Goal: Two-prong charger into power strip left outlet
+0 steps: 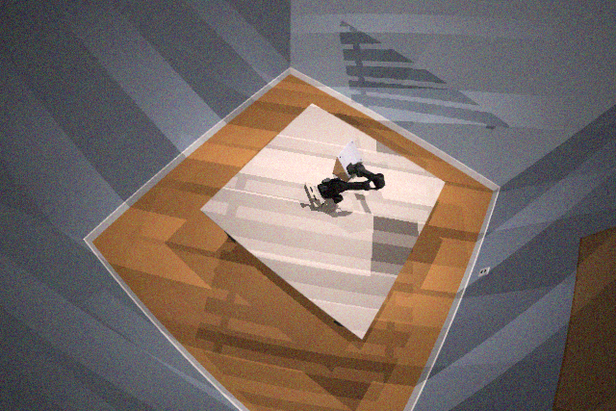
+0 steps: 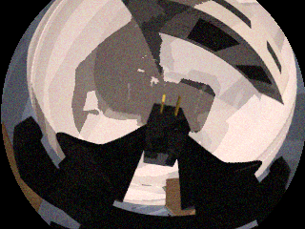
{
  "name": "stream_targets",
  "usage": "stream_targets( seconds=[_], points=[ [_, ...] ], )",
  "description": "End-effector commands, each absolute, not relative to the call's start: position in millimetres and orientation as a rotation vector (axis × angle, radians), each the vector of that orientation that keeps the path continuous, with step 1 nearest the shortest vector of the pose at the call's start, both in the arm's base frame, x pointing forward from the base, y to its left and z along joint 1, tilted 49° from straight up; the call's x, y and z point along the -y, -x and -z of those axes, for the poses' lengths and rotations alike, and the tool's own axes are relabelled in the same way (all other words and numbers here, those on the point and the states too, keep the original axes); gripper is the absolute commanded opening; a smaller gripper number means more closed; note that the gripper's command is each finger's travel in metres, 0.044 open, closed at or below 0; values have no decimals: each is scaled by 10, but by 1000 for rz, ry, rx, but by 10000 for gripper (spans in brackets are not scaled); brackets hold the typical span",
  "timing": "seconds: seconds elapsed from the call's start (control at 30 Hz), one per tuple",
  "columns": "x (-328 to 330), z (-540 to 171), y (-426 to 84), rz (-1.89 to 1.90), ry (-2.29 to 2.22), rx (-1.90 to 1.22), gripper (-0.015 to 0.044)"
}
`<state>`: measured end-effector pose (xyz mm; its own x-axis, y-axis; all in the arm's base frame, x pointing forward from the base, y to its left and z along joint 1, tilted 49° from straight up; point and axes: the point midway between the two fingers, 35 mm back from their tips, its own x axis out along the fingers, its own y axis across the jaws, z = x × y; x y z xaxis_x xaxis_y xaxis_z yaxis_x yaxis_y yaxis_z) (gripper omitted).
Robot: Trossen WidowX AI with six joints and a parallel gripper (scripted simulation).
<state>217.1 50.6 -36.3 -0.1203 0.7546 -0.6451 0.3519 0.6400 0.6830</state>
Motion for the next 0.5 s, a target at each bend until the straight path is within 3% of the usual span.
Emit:
stream_targets(
  seconds=[0.0,0.47],
  points=[
    [-495,419,-2127,-371,-987,-1756,0],
    [-453,479,-2227,-348,-1009,-1766,0]
  ],
)
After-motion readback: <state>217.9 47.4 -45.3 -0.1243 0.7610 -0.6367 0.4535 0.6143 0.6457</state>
